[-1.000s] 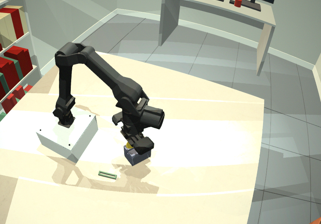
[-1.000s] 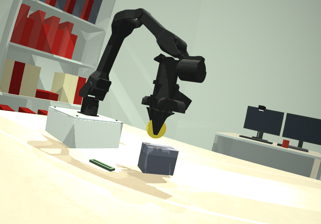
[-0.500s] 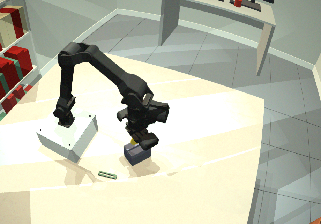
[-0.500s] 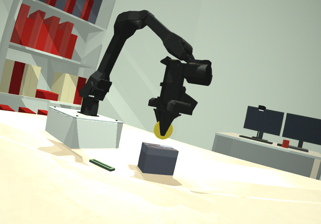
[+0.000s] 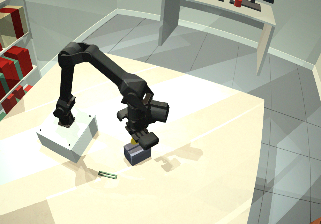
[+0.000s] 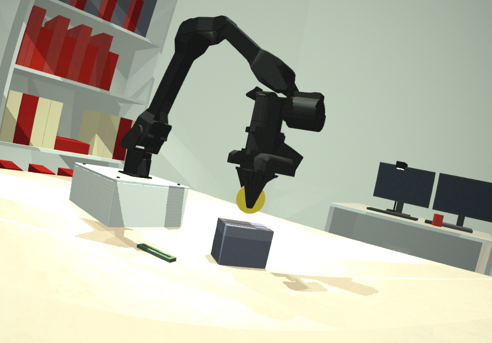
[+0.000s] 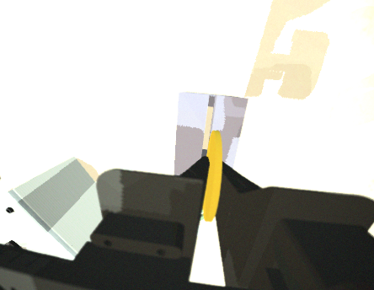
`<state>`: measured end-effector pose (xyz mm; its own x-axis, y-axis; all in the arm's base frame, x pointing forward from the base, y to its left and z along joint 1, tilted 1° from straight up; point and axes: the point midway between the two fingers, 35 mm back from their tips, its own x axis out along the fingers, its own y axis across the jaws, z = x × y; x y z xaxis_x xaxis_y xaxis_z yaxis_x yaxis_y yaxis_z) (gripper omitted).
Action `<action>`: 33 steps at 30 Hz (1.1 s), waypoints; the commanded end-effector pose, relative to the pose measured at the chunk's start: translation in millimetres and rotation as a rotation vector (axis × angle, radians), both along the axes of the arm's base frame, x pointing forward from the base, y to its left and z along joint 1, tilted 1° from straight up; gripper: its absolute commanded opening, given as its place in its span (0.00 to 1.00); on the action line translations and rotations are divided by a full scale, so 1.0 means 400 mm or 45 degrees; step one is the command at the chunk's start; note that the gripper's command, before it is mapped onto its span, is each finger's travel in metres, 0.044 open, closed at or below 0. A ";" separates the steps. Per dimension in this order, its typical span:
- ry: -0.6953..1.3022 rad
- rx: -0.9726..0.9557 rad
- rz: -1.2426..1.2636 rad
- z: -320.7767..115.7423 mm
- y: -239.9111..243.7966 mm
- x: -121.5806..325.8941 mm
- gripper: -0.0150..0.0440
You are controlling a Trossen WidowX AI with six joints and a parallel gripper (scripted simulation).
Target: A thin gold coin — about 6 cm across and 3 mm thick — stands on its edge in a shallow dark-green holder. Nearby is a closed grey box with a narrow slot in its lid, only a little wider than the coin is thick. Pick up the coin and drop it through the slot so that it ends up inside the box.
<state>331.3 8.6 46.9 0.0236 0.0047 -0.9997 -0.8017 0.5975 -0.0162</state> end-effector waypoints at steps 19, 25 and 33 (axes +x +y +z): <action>-0.001 0.000 -0.004 -0.012 0.005 0.000 0.25; -0.001 0.000 -0.010 -0.018 0.005 0.000 0.25; -0.001 0.000 -0.013 -0.026 0.004 0.001 0.25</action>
